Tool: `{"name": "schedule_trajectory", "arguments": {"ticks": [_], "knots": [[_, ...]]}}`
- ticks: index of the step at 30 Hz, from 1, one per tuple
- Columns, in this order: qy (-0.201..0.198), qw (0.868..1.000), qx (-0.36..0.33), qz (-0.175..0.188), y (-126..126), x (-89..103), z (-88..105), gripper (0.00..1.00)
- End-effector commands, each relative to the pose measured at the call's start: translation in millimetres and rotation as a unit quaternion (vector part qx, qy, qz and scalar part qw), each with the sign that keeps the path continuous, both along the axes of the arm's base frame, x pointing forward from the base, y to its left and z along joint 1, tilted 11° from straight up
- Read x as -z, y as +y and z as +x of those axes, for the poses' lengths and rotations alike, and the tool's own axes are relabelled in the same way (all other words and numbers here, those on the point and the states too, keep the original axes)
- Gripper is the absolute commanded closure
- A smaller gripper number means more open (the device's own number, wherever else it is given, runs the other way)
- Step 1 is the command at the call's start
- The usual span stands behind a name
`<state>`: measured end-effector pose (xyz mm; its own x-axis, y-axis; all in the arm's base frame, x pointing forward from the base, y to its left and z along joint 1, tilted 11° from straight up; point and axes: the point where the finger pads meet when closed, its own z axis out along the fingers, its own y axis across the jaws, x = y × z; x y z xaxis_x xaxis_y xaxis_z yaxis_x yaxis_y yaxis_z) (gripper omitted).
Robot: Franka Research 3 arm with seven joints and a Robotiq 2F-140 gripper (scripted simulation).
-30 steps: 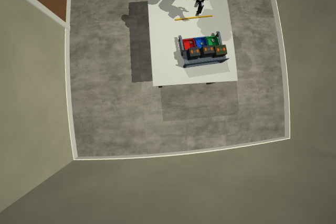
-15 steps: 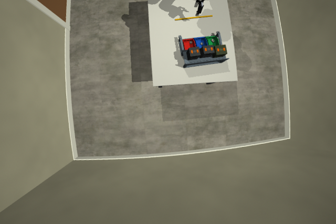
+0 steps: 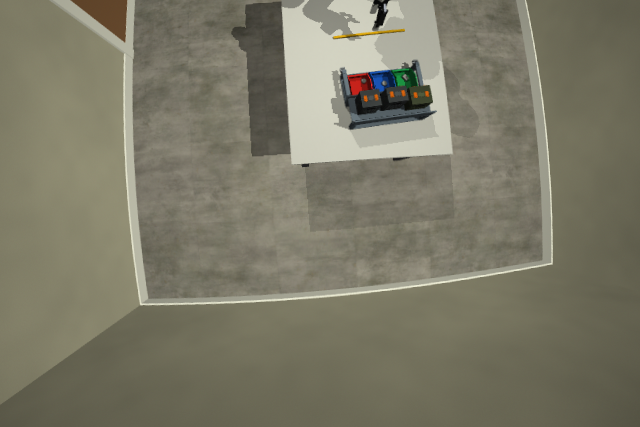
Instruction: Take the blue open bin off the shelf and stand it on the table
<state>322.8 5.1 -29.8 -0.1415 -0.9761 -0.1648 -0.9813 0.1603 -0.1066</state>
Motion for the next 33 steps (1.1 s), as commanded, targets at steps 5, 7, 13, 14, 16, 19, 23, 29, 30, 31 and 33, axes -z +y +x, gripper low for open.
{"name": "schedule_trajectory", "arguments": {"ticks": [5,7,13,14,16,19,23,29,30,31,33], "knots": [[0.008,0.999,-0.033,0.004,4.0,-16.1,-0.1,0.43],[0.012,0.998,-0.053,0.007,6.6,-27.6,0.9,0.43],[0.012,0.998,-0.053,0.007,6.6,-27.6,0.9,0.43],[0.012,0.998,-0.053,0.007,6.6,-27.6,0.9,0.43],[0.012,0.998,-0.053,0.007,6.6,-27.6,0.9,0.43],[0.012,0.998,-0.053,0.007,6.6,-27.6,0.9,0.43],[0.01,0.999,-0.043,0.006,5.3,-21.9,0.4,0.43],[0.012,0.998,-0.053,0.007,6.7,-27.6,0.8,0.43],[0.012,0.998,-0.053,0.007,6.7,-27.6,0.8,0.43],[0.012,0.998,-0.053,0.007,6.7,-27.6,0.8,0.43],[0.012,0.998,-0.053,0.007,6.7,-27.6,0.8,0.43]]}}
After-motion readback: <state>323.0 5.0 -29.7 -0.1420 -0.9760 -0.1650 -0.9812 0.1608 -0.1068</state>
